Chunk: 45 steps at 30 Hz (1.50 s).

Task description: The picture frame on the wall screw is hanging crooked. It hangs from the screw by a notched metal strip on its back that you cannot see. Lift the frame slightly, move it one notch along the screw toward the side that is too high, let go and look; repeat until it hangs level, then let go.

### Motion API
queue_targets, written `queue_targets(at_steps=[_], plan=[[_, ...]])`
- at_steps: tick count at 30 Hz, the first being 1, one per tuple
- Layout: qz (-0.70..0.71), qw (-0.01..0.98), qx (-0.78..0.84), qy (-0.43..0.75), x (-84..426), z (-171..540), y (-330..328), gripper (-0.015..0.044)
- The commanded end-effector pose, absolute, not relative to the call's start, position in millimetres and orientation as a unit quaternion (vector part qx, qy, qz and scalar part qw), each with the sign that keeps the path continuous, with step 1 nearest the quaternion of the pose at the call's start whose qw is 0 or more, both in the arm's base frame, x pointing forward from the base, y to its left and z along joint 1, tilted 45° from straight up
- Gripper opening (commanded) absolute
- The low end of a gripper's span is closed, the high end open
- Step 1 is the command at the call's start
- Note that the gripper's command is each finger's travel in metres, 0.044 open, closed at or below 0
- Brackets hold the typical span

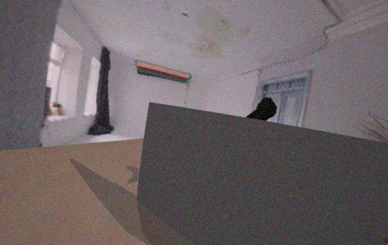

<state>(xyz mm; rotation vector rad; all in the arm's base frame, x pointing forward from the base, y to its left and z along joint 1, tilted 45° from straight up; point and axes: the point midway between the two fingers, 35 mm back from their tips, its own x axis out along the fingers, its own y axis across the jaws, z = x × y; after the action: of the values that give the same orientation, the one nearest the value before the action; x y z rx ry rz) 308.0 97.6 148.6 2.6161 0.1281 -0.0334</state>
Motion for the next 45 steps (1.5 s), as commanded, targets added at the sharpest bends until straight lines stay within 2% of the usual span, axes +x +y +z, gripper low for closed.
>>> queue_targets(at_steps=[1, 18, 45], plan=[[-0.010, 0.259, 0.965, 0.048, 327, 144, 97, 0.0260], [-0.010, 0.259, 0.965, 0.048, 329, 144, 97, 0.0260], [-0.009, 0.259, 0.965, 0.047, 367, 143, 100, 0.0260]])
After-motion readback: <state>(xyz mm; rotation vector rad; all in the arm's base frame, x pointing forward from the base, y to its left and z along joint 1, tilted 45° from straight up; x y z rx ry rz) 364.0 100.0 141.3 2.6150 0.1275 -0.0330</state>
